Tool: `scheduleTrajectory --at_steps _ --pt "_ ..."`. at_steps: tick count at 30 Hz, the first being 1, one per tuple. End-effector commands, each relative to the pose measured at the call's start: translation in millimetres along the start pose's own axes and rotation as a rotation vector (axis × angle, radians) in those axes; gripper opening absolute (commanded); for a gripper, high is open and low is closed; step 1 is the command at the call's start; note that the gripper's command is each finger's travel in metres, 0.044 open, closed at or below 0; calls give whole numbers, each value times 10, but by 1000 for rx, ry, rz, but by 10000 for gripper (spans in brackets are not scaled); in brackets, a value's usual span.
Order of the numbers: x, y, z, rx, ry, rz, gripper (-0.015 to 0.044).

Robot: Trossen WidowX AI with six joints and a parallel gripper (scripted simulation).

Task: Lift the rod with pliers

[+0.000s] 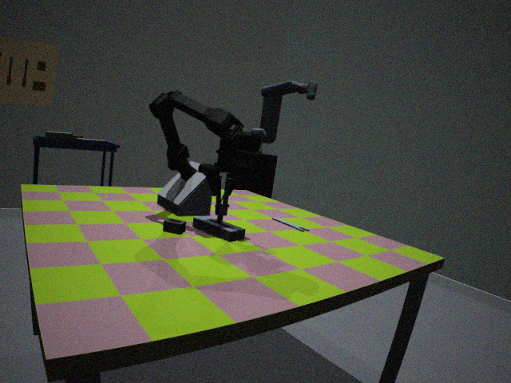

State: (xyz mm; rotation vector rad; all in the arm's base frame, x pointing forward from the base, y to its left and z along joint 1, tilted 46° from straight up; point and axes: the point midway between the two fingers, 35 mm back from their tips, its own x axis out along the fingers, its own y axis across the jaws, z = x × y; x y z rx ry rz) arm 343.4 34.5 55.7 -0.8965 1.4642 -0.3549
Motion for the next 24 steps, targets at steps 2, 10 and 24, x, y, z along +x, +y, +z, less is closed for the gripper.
scheduleTrajectory --at_steps 2,10,24 --pt "26 1 -1 -5 -6 -3 316" --pt "105 -4 -2 -5 -6 -4 316" --pt "242 -2 -2 -5 -6 -4 316"
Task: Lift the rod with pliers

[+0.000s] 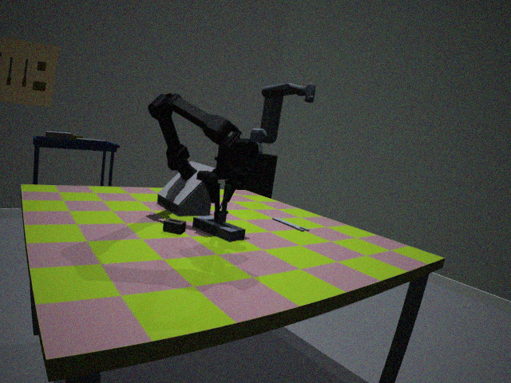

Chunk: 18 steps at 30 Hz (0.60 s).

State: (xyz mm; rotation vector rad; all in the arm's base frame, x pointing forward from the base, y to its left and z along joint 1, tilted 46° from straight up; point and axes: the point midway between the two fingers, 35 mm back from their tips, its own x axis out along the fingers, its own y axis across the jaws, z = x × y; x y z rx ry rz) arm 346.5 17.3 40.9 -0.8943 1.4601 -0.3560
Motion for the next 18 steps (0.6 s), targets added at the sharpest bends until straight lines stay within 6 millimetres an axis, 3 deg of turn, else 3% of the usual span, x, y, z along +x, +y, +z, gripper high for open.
scheduleTrajectory --at_steps 1,18 --pt "21 15 0 -8 -3 -4 316" --pt "27 31 0 -8 -3 -4 293"
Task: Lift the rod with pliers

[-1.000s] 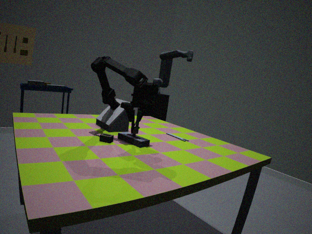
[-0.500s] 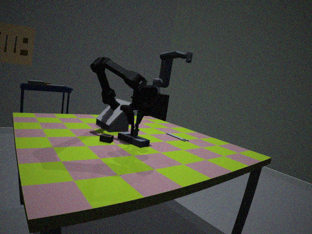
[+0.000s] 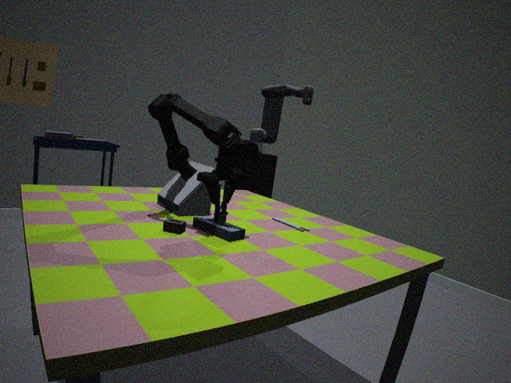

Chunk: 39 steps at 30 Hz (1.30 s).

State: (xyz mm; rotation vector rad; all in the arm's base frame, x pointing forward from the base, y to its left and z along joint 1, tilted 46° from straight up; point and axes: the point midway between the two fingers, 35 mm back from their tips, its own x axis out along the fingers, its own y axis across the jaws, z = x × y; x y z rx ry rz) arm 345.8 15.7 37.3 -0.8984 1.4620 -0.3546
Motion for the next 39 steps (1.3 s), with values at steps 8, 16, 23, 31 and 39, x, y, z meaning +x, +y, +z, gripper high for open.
scheduleTrajectory --at_steps 8,16,23,31,39 --pt "-9 22 6 -4 -4 -2 282" --pt "-9 31 6 -4 -4 -2 272" --pt "-9 38 6 -4 -4 -2 262" --pt "-9 47 6 -4 -4 -2 252" --pt "-9 57 6 -4 -4 -2 241"
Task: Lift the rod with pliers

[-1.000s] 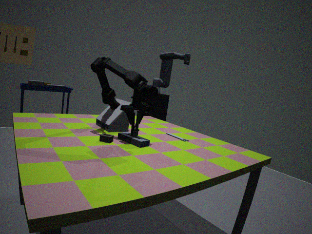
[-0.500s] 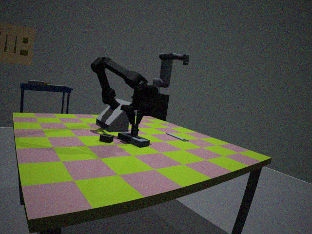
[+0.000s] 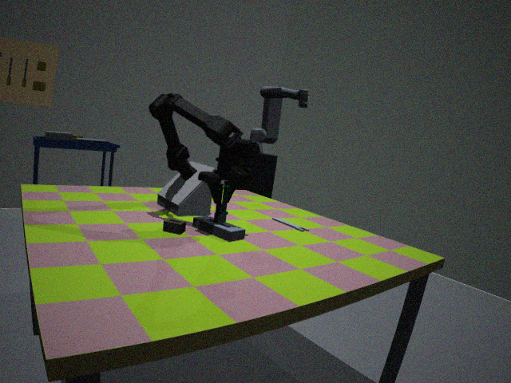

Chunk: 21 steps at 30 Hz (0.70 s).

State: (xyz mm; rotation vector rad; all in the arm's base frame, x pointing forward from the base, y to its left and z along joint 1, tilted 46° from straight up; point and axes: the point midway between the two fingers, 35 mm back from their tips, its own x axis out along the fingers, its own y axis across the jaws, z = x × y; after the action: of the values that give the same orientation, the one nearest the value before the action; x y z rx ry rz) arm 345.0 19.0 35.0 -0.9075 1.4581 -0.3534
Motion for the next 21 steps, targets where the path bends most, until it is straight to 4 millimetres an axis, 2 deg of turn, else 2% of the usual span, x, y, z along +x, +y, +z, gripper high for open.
scheduleTrajectory --at_steps 1,21 --pt "0 18 1 2 -1 4 240" --pt "0 30 1 2 -1 4 225"
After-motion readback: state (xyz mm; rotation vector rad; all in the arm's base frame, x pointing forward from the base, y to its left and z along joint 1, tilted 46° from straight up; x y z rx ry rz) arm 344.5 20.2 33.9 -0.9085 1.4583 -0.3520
